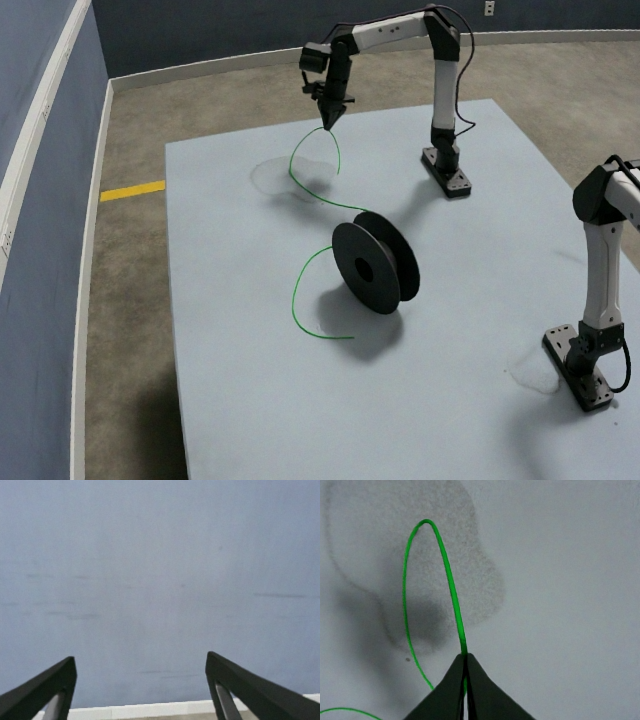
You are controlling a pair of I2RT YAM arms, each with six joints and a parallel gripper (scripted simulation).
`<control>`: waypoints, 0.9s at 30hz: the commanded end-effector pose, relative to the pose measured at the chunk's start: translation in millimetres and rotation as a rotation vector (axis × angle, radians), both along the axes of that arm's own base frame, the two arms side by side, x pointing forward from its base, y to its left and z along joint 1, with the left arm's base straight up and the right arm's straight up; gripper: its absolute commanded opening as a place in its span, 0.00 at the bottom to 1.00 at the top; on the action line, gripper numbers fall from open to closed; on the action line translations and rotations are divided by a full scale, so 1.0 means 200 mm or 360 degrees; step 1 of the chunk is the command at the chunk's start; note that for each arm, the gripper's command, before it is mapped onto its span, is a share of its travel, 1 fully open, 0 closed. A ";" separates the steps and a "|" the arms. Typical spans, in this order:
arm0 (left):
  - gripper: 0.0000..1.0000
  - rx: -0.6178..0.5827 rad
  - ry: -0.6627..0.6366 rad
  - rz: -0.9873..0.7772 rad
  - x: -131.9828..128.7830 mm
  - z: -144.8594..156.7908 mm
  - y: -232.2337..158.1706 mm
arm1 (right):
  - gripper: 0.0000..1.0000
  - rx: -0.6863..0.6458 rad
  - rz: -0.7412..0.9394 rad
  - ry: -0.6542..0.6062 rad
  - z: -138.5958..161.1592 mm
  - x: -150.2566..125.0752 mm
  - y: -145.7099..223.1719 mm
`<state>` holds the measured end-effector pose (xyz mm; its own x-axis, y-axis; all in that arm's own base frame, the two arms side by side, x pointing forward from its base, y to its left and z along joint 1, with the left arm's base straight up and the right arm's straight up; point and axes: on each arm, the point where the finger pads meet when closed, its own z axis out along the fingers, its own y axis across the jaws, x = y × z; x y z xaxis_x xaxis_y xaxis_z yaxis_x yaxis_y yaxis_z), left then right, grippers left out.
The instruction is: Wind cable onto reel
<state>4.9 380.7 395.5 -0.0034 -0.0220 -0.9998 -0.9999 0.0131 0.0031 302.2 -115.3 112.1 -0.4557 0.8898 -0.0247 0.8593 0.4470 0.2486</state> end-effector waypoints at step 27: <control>0.75 0.0041 -0.0017 0.0017 -0.01 0.02 -0.02 | 0.00 0.0291 -0.0049 -0.0598 0.58 0.00 0.03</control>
<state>4.9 380.7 395.5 -0.0034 -0.0220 -0.9998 -0.9999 0.0132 0.0031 300.5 -111.2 203.6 -0.4052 0.9142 0.0070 0.7574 0.3314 0.5626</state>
